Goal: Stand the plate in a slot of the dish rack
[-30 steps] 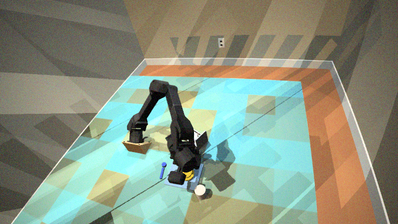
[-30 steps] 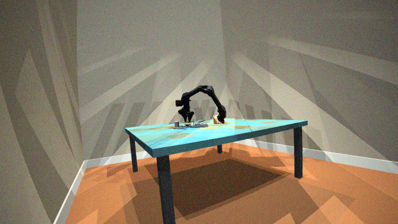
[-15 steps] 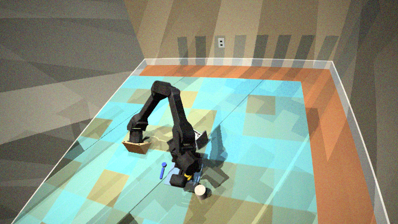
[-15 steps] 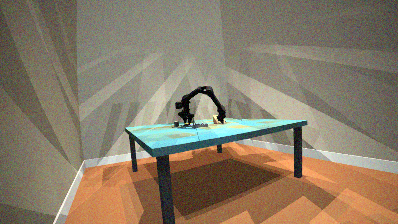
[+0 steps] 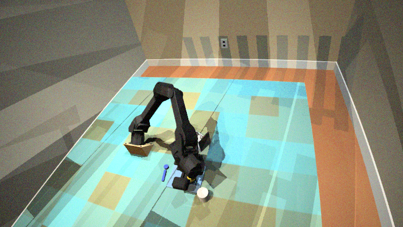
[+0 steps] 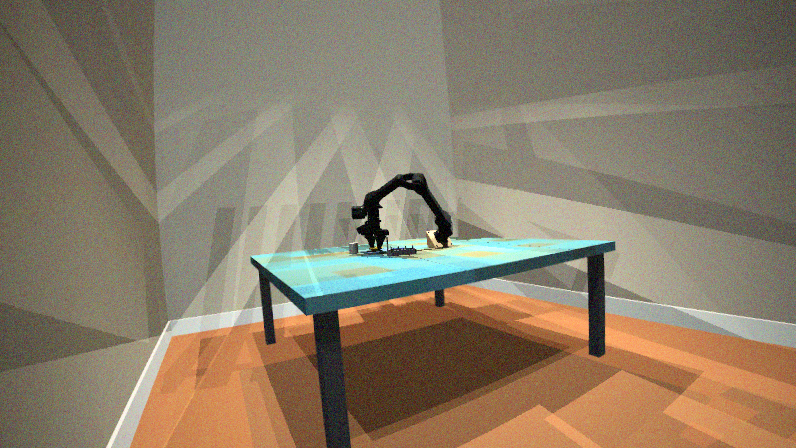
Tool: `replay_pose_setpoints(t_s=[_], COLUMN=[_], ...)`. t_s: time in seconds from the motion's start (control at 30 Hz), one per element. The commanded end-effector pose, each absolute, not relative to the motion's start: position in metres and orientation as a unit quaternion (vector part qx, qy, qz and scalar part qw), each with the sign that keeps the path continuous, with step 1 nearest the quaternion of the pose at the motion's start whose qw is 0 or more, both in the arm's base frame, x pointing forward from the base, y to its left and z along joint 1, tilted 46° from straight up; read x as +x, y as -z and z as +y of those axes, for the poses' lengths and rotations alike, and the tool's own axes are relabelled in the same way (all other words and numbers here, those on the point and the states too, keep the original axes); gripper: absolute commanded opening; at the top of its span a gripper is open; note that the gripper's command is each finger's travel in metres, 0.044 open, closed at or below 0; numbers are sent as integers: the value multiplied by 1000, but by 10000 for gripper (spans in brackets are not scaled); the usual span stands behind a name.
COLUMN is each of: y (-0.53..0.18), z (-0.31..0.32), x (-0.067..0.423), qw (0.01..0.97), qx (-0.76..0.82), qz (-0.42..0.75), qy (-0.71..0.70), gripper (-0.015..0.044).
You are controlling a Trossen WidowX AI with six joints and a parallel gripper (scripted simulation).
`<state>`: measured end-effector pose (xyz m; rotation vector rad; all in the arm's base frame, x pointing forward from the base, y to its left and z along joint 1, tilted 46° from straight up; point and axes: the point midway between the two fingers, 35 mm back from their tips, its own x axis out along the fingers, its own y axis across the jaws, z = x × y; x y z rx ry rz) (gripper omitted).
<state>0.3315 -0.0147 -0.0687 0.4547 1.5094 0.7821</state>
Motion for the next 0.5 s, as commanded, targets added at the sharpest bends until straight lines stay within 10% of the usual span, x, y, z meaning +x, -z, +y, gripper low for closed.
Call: replay_pose_setpoints(t_s=[0.0,0.17,0.47], y=[69,69,50], z=[-13,-13,-35], x=[330,330,338], qw=[636,636,636], qx=[203,203,202], qz=[661,661,662], qy=[-343,-343,-341], gripper=[325,292,55])
